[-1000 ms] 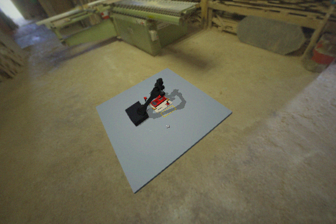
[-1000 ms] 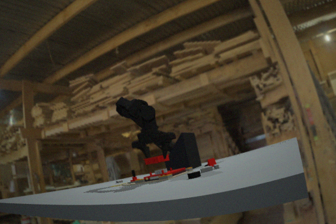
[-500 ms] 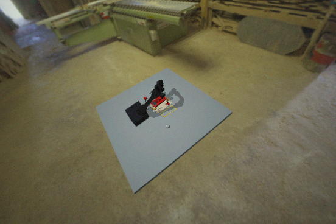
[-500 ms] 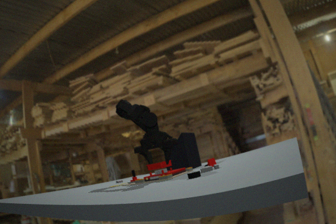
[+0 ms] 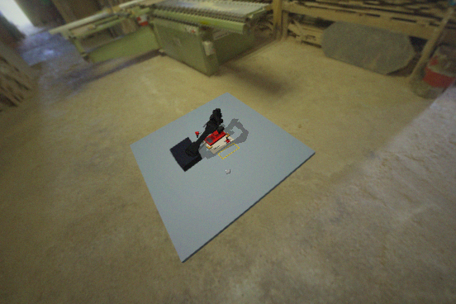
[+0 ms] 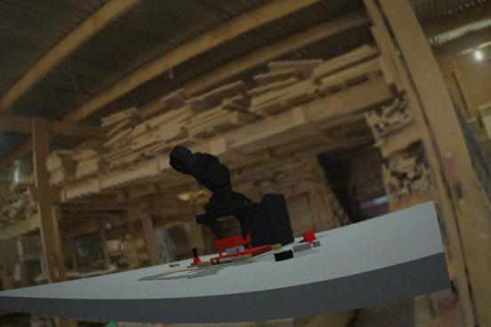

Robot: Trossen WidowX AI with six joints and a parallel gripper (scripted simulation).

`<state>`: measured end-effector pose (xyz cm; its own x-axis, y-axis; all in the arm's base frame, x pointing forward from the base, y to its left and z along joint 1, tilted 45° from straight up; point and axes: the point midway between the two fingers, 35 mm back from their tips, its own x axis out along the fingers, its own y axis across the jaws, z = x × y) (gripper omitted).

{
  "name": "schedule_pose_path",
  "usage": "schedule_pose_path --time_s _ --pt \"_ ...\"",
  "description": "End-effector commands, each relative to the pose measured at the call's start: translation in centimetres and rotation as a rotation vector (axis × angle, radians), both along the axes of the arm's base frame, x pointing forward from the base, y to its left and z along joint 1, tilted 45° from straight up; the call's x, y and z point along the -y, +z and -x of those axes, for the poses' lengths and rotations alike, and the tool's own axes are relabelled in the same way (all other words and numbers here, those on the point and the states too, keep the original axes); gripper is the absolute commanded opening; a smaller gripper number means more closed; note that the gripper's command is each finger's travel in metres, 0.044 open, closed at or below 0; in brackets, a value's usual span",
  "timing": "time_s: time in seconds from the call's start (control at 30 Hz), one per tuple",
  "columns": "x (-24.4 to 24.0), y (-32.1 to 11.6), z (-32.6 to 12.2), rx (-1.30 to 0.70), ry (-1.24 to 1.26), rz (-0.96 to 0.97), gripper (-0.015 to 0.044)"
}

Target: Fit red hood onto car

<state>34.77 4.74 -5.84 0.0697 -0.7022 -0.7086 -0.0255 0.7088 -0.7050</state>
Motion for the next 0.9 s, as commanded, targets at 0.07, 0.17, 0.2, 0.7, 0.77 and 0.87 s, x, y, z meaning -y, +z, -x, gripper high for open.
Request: schedule_pose_path --time_s 0.07,0.17,0.2,0.7,0.77,0.87 --pt "0.08 -0.01 0.01 -0.002 0.004 0.005 0.0" --pt "0.11 -0.04 0.01 -0.002 0.004 0.005 0.0" --pt "0.13 -0.06 0.01 -0.002 0.004 0.005 0.0" --pt "0.58 -0.55 -0.03 -0.002 0.004 0.005 0.0" --pt "0.65 -0.61 -0.03 -0.002 0.004 0.005 0.0" --pt "0.74 -0.71 -0.03 -0.002 0.004 0.005 0.0"
